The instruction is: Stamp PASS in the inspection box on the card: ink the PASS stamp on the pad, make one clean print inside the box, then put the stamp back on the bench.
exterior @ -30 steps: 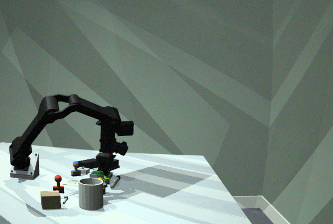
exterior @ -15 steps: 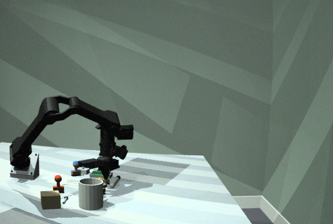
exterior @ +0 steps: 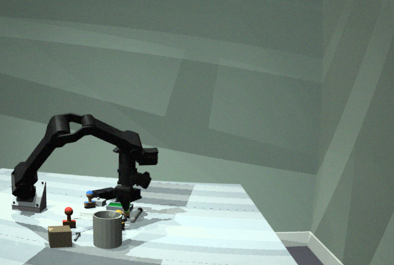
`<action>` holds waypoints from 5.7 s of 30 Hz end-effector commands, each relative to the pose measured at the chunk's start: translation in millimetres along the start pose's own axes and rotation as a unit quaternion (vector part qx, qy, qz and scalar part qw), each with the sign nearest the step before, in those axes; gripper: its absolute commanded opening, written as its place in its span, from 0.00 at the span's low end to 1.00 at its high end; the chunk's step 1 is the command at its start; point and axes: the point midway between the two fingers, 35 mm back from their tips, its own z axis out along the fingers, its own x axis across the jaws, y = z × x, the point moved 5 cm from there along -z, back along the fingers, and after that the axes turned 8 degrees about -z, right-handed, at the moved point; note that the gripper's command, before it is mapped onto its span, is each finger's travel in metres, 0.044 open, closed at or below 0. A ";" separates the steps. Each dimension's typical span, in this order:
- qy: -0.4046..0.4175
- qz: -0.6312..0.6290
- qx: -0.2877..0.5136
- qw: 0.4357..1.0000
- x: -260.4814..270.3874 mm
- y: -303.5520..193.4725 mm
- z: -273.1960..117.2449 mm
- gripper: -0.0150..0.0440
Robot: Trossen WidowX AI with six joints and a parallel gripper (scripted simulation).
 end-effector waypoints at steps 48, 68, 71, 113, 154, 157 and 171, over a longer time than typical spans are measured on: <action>0.002 0.000 0.000 1.000 0.6 1.7 -22.8 0.25; 0.002 0.000 0.000 1.000 0.7 1.9 -32.5 0.25; 0.002 0.000 0.000 1.000 0.7 1.9 -34.0 0.25; 0.003 0.000 0.000 1.000 0.5 1.1 -54.5 0.25; 0.005 -0.001 0.000 1.000 89.9 -26.1 -70.6 0.25; 0.005 -0.001 0.000 1.000 89.9 -26.1 -70.1 0.25; 0.005 -0.001 0.000 1.000 90.1 -25.4 -60.9 0.25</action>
